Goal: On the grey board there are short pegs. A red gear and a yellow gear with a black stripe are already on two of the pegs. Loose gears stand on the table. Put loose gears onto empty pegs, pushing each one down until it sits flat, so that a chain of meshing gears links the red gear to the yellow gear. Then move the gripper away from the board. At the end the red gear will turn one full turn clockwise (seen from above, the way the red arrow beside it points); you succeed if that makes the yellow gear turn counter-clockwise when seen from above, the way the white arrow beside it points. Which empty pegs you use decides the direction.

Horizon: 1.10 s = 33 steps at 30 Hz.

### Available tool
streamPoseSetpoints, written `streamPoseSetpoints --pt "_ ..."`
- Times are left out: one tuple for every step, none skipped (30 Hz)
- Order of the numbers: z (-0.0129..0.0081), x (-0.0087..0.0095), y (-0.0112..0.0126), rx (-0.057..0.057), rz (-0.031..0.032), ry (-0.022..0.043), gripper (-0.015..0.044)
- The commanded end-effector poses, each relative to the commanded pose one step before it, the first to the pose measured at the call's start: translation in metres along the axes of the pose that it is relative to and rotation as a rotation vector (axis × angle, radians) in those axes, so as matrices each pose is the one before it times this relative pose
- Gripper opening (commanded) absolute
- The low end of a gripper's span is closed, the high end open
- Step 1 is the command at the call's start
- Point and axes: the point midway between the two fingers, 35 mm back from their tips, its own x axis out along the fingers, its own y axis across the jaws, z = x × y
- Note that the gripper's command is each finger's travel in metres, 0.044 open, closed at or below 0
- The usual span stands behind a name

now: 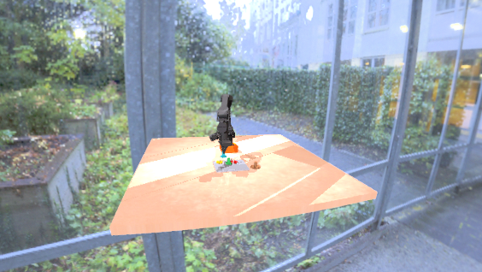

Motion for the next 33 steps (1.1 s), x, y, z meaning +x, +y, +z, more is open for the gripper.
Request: streamPoseSetpoints --pt "0.00018 0.00647 -0.00116 -0.0703 -0.00507 -0.00210 0.0000" --pt "0.00004 0.00162 -0.00009 -0.0184 -0.00001 -0.00001 0.0000" --pt "0.00006 0.00161 -0.00008 -0.0159 -0.00001 -0.00001 0.0000" --pt "0.00009 0.00160 -0.00006 -0.0131 -0.00001 -0.00001 0.0000" --pt "0.00010 0.00160 -0.00004 -0.0100 -0.00001 -0.00001 0.0000" --pt "0.00011 0.00160 -0.00002 -0.0066 -0.00001 -0.00001 0.0000" --pt "0.00011 0.00156 0.00001 -0.0030 -0.00001 -0.00001 0.0000" --pt "0.00010 0.00151 0.00004 0.0006 0.00000 -0.00001 0.0000" --pt "0.00008 0.00136 0.00006 0.0037 0.00000 -0.00001 0.0000" --pt "0.00005 0.00124 0.00007 0.0061 0.00000 -0.00001 0.0000" --pt "0.00003 0.00123 0.00008 0.0086 0.00000 0.00000 0.0000" --pt "0.00001 0.00110 0.00007 0.0099 0.00000 0.00000 0.0000" --pt "-0.00001 0.00110 0.00007 0.0118 0.00000 0.00000 0.0000" --pt "-0.00004 0.00117 0.00007 0.0143 0.00000 0.00000 0.0000" --pt "-0.00006 0.00128 0.00006 0.0174 0.00000 0.00000 0.0000" --pt "-0.00008 0.00141 0.00005 0.0208 -0.00001 0.00001 0.0000" --pt "-0.00010 0.00151 0.00002 0.0239 -0.00001 0.00001 0.0000" --pt "-0.00011 0.00157 -0.00001 0.0261 -0.00001 0.00001 0.0000" --pt "-0.00011 0.00158 -0.00004 0.0273 -0.00002 0.00001 0.0000" --pt "-0.00009 0.00158 -0.00007 0.0278 -0.00002 0.00001 0.0000" --pt "-0.00007 0.00158 -0.00010 0.0279 -0.00002 0.00000 0.0000" --pt "-0.00005 0.00157 -0.00011 0.0276 -0.00002 0.00000 0.0000" --pt "-0.00002 0.00157 -0.00012 0.0269 -0.00002 0.00000 0.0000" --pt "0.00001 0.00156 -0.00012 0.0257 -0.00002 -0.00001 0.0000" --pt "0.00004 0.00155 -0.00011 0.0242 -0.00002 -0.00001 0.0000" --pt "0.00007 0.00155 -0.00009 0.0224 -0.00002 -0.00001 0.0000" --pt "0.00010 0.00166 -0.00008 0.0233 -0.00002 -0.00001 0.0000" --pt "0.00013 0.00166 -0.00006 0.0243 -0.00002 -0.00002 0.0000" --pt "0.00013 -0.00128 0.00000 0.0189 0.00000 -0.00001 0.0000" --pt "0.00014 -0.00116 0.00004 0.0180 0.00000 -0.00001 0.0000" --pt "0.00018 -0.00126 0.00016 0.0193 0.00001 -0.00001 0.0000" --pt "0.00010 -0.00059 0.00032 0.0045 0.00003 -0.00001 0.0000" --pt "-0.00002 0.00011 0.00004 -0.0035 0.00000 0.00000 0.0000"
